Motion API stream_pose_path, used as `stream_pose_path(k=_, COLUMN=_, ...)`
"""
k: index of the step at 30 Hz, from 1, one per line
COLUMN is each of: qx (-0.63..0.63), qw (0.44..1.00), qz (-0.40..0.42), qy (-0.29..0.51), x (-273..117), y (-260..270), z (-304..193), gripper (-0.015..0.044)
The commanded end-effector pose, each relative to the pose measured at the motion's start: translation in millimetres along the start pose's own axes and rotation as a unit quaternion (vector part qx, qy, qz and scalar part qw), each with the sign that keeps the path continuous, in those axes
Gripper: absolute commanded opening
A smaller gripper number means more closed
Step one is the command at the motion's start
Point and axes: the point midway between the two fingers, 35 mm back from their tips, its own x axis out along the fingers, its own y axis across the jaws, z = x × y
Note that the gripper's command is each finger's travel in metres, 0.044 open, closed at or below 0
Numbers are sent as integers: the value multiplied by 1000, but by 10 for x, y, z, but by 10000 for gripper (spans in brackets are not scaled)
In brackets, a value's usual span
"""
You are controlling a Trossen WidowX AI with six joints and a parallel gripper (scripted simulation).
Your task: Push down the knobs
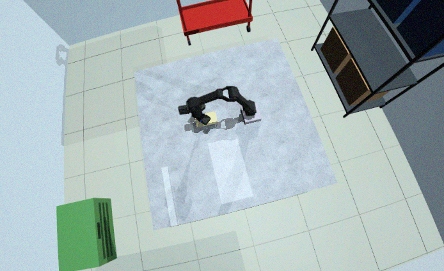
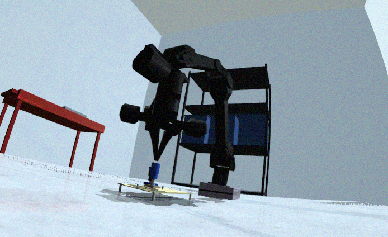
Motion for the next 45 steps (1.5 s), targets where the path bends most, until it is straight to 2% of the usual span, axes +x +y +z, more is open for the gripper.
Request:
stream_pose_path(k=1, qx=2, qw=1000, qz=-1, qy=2, x=10, y=-3, z=-9, gripper=0)
stream_pose_path(k=45, qx=2, qw=1000, qz=-1, qy=2, x=83, y=-4, z=-9, gripper=0)
